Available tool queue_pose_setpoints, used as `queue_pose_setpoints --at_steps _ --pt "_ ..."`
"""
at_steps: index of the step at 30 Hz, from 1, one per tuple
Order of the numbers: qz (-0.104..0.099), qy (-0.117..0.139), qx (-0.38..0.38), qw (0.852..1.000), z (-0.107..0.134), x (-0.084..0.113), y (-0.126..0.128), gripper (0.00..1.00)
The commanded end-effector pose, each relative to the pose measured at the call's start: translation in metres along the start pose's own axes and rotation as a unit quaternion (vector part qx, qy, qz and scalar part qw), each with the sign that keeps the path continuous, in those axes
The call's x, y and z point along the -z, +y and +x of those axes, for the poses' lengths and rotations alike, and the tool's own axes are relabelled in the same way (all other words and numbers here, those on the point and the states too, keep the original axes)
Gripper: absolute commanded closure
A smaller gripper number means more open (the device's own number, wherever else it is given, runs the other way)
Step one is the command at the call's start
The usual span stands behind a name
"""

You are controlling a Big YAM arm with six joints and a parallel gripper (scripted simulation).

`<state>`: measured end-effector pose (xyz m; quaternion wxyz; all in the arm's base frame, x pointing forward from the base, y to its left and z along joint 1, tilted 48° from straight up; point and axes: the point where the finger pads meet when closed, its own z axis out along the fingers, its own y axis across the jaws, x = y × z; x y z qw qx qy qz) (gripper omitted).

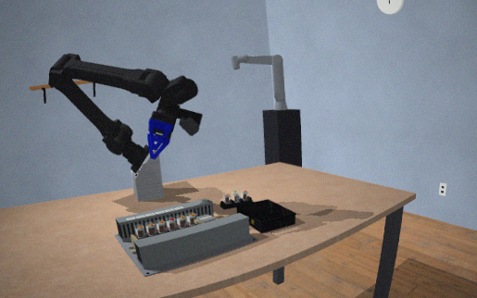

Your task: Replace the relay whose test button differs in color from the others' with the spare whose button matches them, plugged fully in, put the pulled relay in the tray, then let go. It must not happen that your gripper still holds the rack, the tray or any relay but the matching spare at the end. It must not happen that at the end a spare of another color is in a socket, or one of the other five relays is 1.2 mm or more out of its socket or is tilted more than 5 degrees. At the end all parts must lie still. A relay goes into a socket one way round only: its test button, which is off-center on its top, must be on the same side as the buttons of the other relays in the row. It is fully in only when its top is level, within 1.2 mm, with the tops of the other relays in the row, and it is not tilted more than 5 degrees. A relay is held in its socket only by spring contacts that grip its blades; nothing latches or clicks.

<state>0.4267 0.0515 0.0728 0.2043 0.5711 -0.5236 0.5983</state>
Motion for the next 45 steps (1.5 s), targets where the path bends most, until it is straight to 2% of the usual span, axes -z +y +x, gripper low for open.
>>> queue_pose_setpoints --at_steps 1,37,41,45 --pt "0.007 -0.004 -0.02 1.0 0.002 0.006 -0.015 0.41" --pt "0.007 -0.004 -0.02 1.0 0.002 0.005 -0.016 0.41" --pt "-0.001 -0.007 -0.014 1.0 -0.001 0.001 -0.018 0.41" --pt "-0.019 -0.017 0.0 1.0 -0.007 -0.007 -0.021 0.41"
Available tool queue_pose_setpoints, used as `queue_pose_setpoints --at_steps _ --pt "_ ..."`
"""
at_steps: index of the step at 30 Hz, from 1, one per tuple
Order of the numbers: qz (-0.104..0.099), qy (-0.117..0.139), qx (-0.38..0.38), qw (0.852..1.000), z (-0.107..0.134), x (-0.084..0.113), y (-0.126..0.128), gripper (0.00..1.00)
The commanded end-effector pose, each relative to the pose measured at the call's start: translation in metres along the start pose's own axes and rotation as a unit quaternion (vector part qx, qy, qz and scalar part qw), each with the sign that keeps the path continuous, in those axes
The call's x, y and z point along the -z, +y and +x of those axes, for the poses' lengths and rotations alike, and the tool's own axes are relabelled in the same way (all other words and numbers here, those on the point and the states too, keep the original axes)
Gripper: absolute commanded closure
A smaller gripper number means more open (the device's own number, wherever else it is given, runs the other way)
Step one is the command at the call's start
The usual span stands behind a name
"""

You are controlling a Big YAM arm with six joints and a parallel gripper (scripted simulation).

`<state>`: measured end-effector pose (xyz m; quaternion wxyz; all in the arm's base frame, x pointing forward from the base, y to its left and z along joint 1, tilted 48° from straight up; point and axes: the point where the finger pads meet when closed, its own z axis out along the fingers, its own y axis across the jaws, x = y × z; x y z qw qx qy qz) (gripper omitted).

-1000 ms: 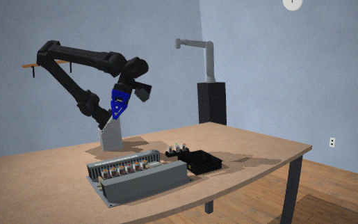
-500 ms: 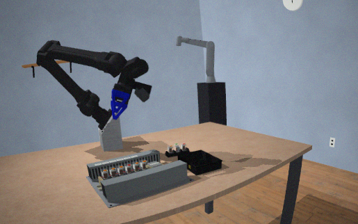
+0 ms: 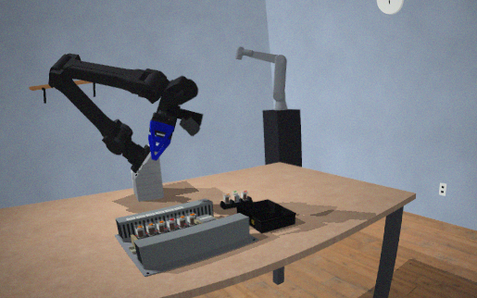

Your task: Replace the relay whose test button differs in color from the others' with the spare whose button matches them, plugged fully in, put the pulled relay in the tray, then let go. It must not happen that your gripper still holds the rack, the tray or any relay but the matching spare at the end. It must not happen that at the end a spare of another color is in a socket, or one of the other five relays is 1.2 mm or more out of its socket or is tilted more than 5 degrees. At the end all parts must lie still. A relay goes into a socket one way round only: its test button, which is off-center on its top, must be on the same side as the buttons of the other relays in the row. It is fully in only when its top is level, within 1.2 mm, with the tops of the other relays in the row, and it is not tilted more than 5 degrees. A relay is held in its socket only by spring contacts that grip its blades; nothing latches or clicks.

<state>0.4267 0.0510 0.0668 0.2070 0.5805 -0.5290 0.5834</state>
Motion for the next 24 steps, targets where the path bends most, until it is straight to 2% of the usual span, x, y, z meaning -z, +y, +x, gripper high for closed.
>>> queue_pose_setpoints --at_steps 1,5,7,13,21,22,24 --pt "-0.015 -0.007 -0.002 1.0 -0.004 -0.007 -0.025 0.41" --pt "-0.046 -0.03 0.022 0.998 -0.016 -0.019 -0.028 0.41" --pt "-0.046 -0.03 0.022 0.998 -0.016 -0.019 -0.028 0.41" --pt "-0.107 -0.08 0.067 0.989 -0.04 -0.042 -0.031 0.41" --pt "-0.187 -0.155 0.12 0.963 -0.071 -0.071 -0.03 0.41" --pt "-0.195 -0.164 0.125 0.959 -0.074 -0.074 -0.03 0.41" --pt "-0.195 -0.164 0.125 0.959 -0.074 -0.074 -0.03 0.41"
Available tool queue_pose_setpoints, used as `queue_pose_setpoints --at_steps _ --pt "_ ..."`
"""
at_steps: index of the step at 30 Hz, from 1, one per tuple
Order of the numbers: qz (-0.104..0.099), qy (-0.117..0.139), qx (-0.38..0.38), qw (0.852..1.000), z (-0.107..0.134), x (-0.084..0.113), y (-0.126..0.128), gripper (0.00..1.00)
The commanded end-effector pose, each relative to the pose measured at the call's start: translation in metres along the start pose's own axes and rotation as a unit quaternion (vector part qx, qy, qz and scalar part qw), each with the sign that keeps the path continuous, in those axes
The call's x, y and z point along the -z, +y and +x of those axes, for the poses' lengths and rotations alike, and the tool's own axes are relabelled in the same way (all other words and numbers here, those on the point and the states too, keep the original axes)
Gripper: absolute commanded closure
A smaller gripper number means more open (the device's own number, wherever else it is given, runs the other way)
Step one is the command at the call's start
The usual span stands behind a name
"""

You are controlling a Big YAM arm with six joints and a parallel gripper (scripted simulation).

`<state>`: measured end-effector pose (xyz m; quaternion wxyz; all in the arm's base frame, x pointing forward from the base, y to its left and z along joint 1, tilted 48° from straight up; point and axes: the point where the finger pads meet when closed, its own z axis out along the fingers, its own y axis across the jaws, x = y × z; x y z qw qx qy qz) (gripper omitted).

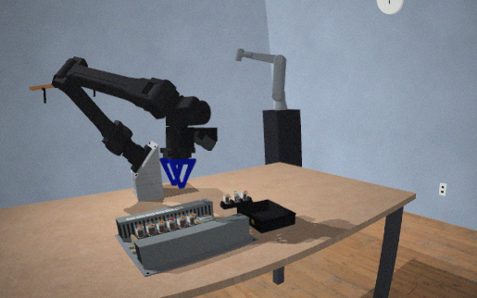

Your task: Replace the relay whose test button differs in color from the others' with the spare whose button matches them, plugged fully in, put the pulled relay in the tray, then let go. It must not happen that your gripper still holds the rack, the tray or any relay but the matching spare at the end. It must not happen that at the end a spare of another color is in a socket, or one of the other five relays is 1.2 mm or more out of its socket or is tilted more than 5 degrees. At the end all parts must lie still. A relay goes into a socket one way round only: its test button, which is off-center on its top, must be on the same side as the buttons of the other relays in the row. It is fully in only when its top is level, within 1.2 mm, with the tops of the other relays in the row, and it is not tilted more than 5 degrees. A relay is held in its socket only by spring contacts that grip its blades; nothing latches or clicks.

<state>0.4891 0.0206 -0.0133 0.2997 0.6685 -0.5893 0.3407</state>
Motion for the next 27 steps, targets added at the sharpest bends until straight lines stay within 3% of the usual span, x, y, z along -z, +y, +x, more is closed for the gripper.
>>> queue_pose_setpoints --at_steps 1,6,11,27 --pt "-0.004 -0.014 0.017 1.0 0.002 0.005 -0.017 0.41" --pt "-0.034 -0.046 0.035 0.998 -0.004 -0.008 -0.021 0.41" --pt "-0.046 -0.06 0.043 0.996 -0.007 -0.013 -0.023 0.41" --pt "-0.032 -0.06 0.05 0.996 -0.015 0.003 -0.025 0.41"
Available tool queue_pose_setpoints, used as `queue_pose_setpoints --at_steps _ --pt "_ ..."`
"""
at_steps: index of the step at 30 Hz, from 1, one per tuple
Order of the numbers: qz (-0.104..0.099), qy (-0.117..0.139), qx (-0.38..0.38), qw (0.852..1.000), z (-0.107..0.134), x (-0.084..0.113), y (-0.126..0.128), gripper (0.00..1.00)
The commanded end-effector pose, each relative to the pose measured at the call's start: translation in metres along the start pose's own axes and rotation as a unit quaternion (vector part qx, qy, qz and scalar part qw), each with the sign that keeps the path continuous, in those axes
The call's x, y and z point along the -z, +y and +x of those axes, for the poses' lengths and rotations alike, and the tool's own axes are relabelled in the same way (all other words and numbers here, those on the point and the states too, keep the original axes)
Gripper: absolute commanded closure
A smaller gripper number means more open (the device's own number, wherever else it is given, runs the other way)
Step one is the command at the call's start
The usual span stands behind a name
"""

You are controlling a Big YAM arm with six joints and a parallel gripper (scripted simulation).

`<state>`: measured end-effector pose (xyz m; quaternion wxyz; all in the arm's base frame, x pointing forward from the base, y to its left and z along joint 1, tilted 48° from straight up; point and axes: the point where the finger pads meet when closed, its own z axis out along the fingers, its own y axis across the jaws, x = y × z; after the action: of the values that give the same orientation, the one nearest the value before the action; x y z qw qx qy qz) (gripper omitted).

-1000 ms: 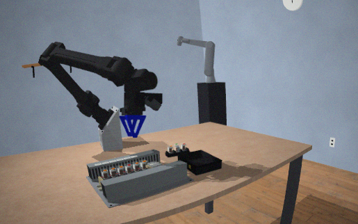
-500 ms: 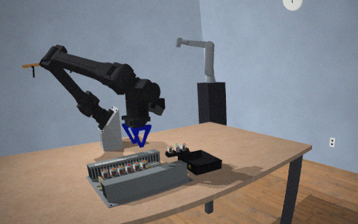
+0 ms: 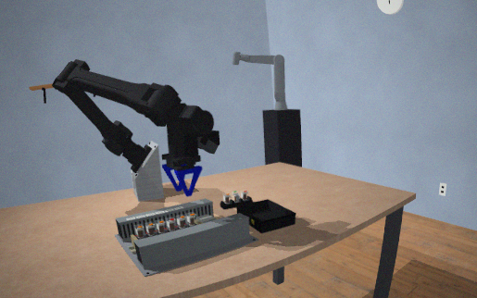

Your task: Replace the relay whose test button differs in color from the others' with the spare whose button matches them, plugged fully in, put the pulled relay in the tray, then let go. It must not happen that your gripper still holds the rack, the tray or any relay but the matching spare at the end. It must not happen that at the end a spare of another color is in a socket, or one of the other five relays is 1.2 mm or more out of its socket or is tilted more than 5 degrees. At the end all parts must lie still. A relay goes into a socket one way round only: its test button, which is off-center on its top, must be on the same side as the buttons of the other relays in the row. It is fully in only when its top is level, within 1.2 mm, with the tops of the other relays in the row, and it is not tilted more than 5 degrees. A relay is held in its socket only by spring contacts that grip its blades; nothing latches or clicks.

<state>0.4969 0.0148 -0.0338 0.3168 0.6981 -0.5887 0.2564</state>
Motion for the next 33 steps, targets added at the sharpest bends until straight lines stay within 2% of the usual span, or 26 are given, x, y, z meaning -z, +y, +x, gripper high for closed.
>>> queue_pose_setpoints --at_steps 1,33 --pt "0.02 -0.003 0.002 1.0 -0.0032 0.0223 -0.0163 0.41" --pt "0.015 -0.004 -0.005 1.0 0.0044 0.0167 -0.0159 0.41"
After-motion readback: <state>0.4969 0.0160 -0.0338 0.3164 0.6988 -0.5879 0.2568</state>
